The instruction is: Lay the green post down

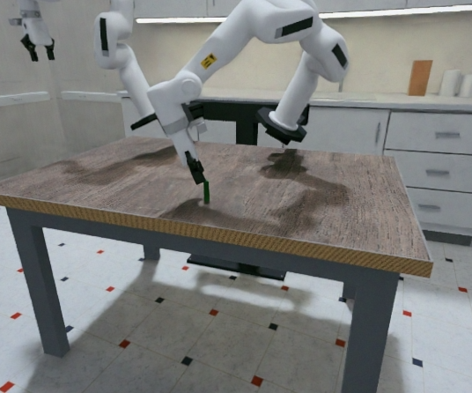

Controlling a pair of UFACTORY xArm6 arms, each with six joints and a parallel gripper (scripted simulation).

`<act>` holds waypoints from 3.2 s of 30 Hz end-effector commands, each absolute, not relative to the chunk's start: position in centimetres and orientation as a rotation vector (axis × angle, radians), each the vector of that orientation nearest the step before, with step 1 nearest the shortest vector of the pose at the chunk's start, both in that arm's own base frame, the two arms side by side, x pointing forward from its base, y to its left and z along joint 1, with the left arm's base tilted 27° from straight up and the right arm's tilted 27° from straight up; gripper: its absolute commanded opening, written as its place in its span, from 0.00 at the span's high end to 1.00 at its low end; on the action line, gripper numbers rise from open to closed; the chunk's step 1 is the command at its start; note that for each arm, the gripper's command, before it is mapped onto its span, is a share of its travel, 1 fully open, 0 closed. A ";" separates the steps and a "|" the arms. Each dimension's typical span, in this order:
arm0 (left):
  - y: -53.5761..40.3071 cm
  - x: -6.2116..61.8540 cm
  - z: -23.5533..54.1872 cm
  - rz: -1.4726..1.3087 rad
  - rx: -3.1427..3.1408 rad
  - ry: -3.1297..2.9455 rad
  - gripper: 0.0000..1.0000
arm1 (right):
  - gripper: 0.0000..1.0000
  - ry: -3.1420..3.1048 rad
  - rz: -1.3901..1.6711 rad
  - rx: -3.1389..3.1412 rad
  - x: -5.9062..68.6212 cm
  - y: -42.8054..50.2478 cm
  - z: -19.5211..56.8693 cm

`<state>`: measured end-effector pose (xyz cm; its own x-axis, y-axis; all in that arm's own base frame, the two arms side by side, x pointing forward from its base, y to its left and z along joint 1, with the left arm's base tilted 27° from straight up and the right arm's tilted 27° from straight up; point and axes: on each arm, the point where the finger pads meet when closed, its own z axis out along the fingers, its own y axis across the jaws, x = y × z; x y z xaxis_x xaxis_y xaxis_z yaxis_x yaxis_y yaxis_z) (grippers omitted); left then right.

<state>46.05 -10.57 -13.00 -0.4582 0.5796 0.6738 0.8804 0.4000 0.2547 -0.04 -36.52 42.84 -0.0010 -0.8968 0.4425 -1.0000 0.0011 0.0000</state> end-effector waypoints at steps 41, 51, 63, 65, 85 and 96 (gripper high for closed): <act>-9.6 46.1 -14.0 -0.824 -1.247 -2.179 0.00 | 0.00 -1.965 0.463 1.962 0.0 -36.5 43.1; -9.6 46.1 -14.0 -0.824 -1.247 -2.179 0.85 | 0.00 -1.965 0.463 1.962 0.0 -36.5 43.1; -9.6 46.1 -14.0 -0.824 -1.247 -2.179 0.85 | 0.00 -1.965 0.463 1.962 0.0 -36.5 43.1; -9.6 46.1 -14.0 -0.824 -1.247 -2.179 0.85 | 0.00 -1.965 0.463 1.962 0.0 -36.5 43.1; -9.6 46.1 -14.0 -0.824 -1.247 -2.179 0.85 | 0.00 -1.965 0.463 1.962 0.0 -36.5 43.1; -9.9 46.1 -13.3 -0.824 -1.247 -2.179 0.85 | 0.00 -1.965 0.463 1.962 0.0 -36.5 43.1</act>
